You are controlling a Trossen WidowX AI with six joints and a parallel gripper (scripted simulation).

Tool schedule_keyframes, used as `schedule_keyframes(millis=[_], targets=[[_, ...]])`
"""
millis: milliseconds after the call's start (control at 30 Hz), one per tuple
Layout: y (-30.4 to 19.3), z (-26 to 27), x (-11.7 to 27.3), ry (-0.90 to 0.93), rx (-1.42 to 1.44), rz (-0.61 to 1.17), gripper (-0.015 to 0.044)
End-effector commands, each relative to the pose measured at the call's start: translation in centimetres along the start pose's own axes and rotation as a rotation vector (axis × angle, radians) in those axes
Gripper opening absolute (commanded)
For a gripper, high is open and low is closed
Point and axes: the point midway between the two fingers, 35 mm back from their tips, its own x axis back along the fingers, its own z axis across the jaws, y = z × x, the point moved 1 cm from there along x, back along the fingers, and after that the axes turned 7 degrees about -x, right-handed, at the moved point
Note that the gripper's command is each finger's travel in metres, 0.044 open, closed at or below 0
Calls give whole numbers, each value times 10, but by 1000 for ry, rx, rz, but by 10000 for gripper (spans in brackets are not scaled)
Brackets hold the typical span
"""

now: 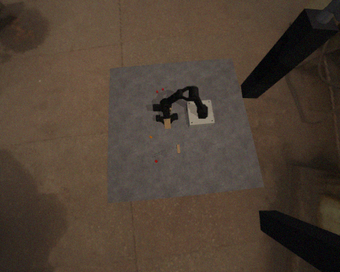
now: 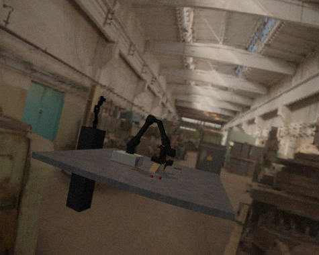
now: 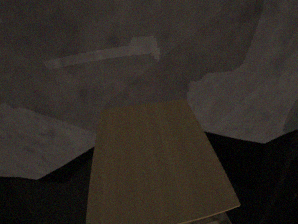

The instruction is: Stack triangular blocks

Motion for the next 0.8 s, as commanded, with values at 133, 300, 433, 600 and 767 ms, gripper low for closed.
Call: schedule_keyframes(millis=[133,300,433,600,767], targets=[[-13,-1,5,19,0,-160,0],[-24,-3,7,35,0,-288,0],[-32,-4,8,47,-1,-390,0],[-43,-5,7,62,-1,-518,0],[-53,-6,6,77,-1,-646,0]])
